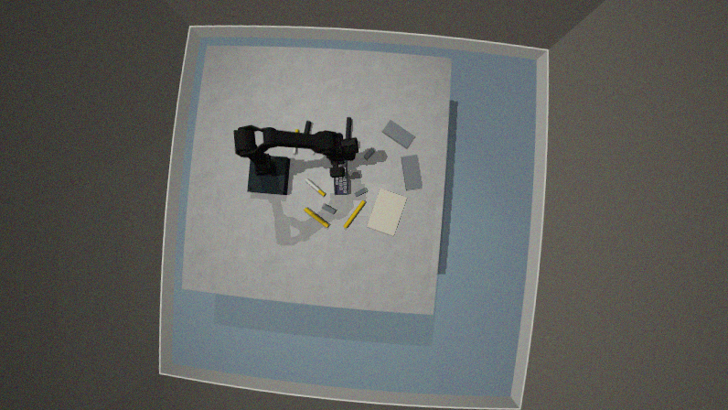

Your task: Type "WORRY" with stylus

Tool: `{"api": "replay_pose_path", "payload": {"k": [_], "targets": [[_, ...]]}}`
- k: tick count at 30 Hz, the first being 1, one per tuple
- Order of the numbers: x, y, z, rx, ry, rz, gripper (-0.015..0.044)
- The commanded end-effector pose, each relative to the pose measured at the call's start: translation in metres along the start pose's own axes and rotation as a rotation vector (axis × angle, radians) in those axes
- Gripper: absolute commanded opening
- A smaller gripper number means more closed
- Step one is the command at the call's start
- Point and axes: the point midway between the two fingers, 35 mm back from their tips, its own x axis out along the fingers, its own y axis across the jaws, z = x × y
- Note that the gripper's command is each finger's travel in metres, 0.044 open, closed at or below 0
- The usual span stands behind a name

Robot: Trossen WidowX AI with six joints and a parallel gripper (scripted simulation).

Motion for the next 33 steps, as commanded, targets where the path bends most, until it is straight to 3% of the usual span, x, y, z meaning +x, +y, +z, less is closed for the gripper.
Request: {"api": "replay_pose_path", "payload": {"k": [1, 9, 14, 25, 30, 33], "targets": [[0.004, 0.001, -0.003, 0.008, 0.062, -0.001, 0.0000], [0.004, -0.002, -0.003, 0.008, 0.062, -0.001, 0.0000], [0.004, -0.061, -0.004, 0.008, 0.062, -0.005, 0.0000], [0.004, -0.066, -0.004, 0.009, 0.062, -0.006, 0.0000], [0.003, -0.125, -0.004, 0.008, 0.062, -0.010, 0.0000], [0.003, -0.127, -0.004, 0.007, 0.062, -0.011, 0.0000]]}}
